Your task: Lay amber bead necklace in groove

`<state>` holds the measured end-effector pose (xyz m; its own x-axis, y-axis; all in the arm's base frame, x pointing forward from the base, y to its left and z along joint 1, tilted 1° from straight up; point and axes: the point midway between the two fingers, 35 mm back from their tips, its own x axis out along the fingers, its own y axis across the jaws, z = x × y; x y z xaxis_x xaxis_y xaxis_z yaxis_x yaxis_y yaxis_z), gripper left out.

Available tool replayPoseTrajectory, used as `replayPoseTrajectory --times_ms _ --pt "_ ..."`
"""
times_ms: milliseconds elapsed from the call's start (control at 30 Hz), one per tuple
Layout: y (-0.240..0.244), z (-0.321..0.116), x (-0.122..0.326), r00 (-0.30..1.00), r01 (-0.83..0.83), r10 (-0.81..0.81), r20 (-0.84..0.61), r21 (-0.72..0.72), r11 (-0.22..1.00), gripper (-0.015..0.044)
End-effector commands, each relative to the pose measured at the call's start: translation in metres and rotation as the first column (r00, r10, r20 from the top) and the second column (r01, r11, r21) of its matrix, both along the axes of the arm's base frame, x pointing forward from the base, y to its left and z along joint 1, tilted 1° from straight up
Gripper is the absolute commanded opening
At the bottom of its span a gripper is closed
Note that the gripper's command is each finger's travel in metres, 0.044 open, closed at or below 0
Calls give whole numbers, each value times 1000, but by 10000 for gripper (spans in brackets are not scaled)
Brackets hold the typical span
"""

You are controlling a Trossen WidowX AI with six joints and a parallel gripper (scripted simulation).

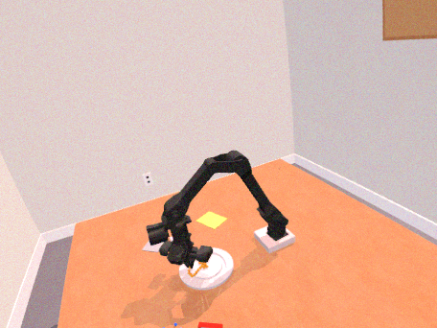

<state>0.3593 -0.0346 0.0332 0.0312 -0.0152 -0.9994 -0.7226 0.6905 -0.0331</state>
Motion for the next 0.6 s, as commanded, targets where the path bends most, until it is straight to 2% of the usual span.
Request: replayPoseTrajectory --times_ms 0,567 --pt "0 0 0 1000 0 0 -1 0 1000 0" --pt "-2 6 3 1000 -6 6 3 1 1000 0"
